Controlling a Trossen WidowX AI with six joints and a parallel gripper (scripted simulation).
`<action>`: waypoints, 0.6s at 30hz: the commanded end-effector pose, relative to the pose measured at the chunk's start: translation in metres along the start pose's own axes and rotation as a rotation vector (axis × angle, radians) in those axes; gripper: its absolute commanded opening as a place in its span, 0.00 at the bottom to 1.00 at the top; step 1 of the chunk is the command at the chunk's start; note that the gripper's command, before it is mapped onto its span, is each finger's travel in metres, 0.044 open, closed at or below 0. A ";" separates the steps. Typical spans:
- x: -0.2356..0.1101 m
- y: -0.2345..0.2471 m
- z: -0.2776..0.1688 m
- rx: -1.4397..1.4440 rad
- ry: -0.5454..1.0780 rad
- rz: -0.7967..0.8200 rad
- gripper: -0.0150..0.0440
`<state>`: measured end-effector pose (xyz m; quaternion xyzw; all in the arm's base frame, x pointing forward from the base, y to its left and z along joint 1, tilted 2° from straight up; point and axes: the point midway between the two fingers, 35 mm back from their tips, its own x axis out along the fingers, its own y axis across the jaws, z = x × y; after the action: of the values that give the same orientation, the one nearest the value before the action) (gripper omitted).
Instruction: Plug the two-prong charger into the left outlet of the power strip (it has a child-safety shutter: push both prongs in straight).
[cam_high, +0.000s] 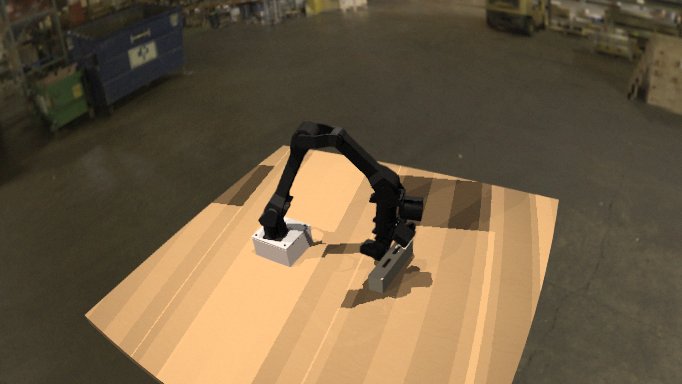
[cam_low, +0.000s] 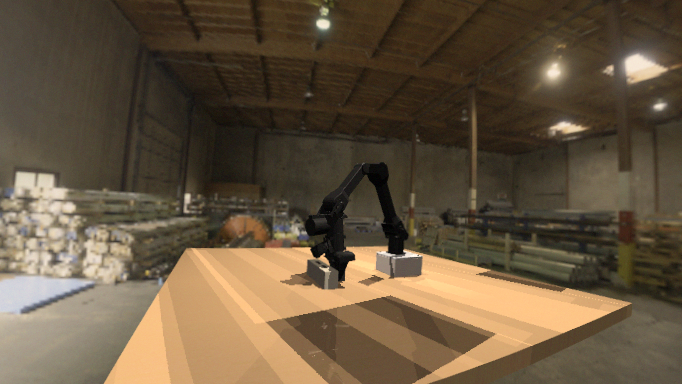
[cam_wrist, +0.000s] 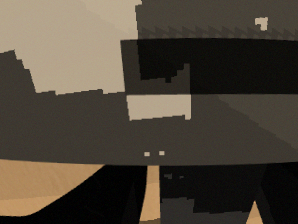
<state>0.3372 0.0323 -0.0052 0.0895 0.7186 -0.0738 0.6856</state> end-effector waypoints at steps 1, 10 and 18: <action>0.000 0.000 0.000 0.000 -0.002 0.000 0.74; 0.000 0.000 0.000 0.000 -0.003 0.000 1.00; 0.000 0.000 -0.002 0.000 -0.009 0.001 1.00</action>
<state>0.3362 0.0330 -0.0053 0.0890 0.7163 -0.0726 0.6882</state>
